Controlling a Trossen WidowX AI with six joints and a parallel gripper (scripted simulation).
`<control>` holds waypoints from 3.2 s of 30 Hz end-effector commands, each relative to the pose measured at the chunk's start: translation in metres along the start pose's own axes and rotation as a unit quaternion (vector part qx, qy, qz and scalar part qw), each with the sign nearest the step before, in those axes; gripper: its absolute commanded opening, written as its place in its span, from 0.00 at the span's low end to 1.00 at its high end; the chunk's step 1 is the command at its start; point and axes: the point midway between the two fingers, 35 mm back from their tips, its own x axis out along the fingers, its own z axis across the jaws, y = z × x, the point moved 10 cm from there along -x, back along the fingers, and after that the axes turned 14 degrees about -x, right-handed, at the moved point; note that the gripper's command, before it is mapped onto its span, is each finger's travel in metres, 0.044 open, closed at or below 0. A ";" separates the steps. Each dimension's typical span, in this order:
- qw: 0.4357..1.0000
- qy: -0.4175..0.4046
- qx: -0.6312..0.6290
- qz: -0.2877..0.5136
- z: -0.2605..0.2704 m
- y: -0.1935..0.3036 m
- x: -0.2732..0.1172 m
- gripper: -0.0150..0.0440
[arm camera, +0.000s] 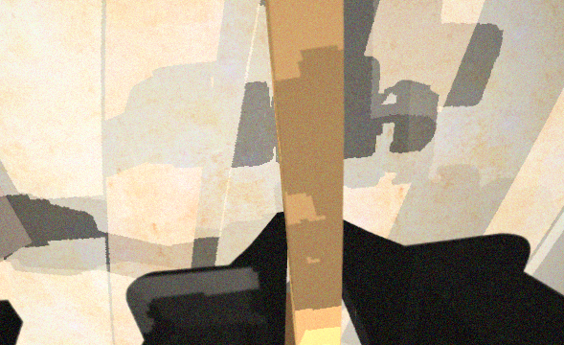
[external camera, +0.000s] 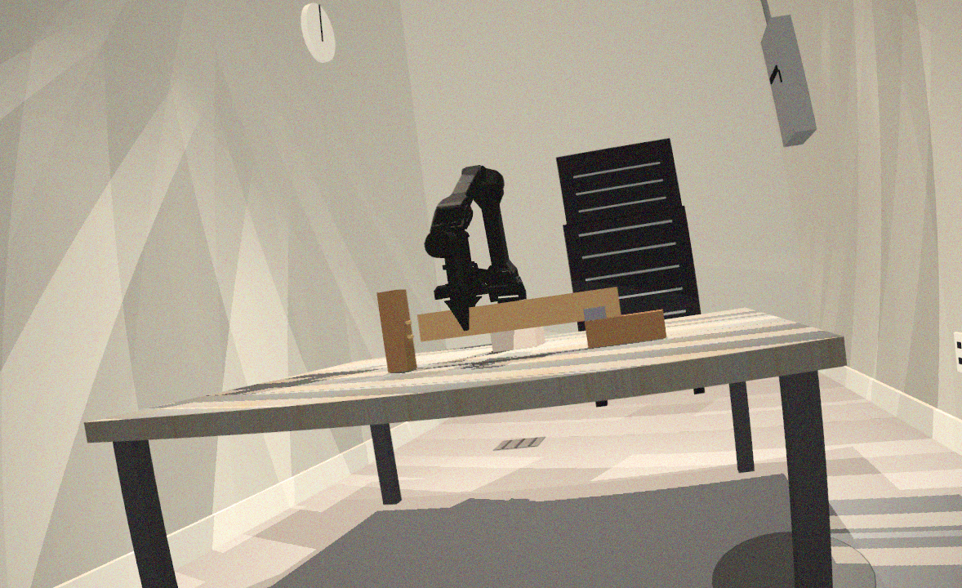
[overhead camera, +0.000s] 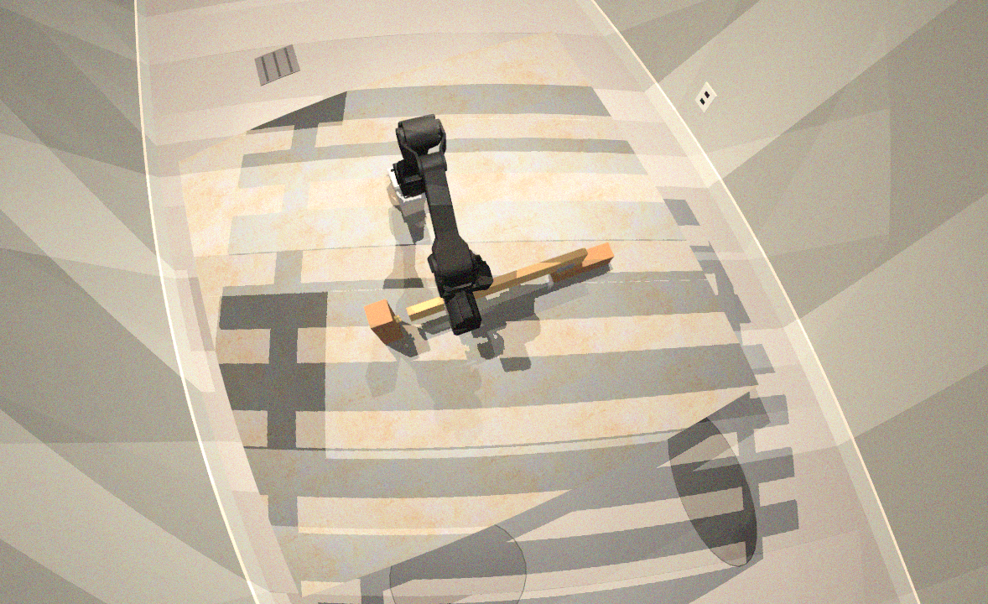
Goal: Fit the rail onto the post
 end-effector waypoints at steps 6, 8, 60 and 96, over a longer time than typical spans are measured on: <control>1.000 0.001 0.000 0.001 0.001 0.004 0.001 0.25; 1.000 0.001 0.000 0.001 0.001 0.004 0.001 0.25; 1.000 0.001 -0.001 0.001 0.003 0.019 -0.001 0.25; 1.000 0.001 -0.001 0.001 0.004 0.025 -0.003 0.25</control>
